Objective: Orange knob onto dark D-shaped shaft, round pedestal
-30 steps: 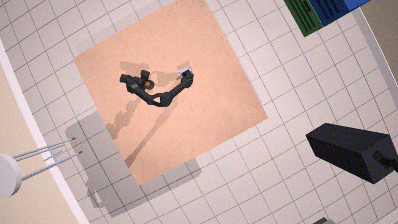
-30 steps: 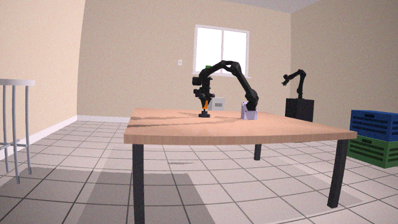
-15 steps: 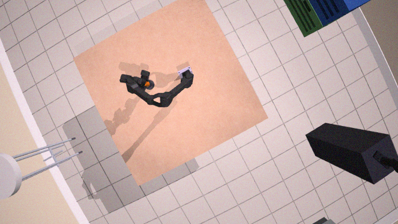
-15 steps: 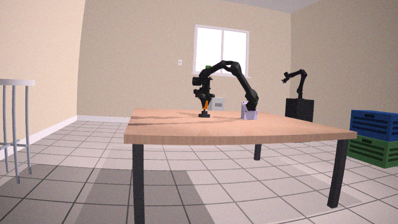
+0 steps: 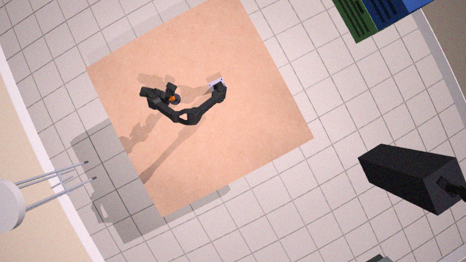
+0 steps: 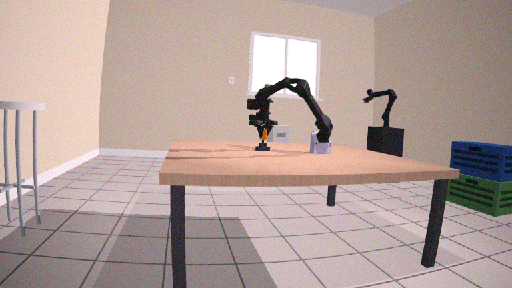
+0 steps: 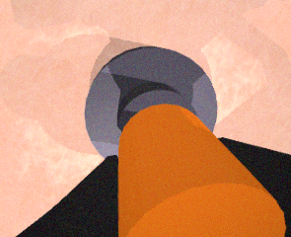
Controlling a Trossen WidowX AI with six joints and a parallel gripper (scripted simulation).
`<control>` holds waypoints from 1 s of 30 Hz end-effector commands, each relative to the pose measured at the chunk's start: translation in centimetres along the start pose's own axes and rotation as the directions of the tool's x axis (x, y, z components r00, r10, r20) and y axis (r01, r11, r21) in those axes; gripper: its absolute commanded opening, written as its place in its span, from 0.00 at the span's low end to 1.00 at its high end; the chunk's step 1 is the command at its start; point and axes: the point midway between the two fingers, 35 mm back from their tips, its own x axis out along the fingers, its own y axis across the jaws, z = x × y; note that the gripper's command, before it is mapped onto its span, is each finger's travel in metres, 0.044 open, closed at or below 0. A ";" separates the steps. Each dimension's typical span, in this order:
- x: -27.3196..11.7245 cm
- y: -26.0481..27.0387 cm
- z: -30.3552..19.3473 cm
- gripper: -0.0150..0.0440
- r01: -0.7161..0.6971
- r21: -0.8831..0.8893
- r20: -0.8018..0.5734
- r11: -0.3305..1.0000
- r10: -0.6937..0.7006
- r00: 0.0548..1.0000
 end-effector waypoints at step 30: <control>-0.2 -0.3 -0.2 0.25 -0.005 0.238 0.007 0.971 0.004 1.000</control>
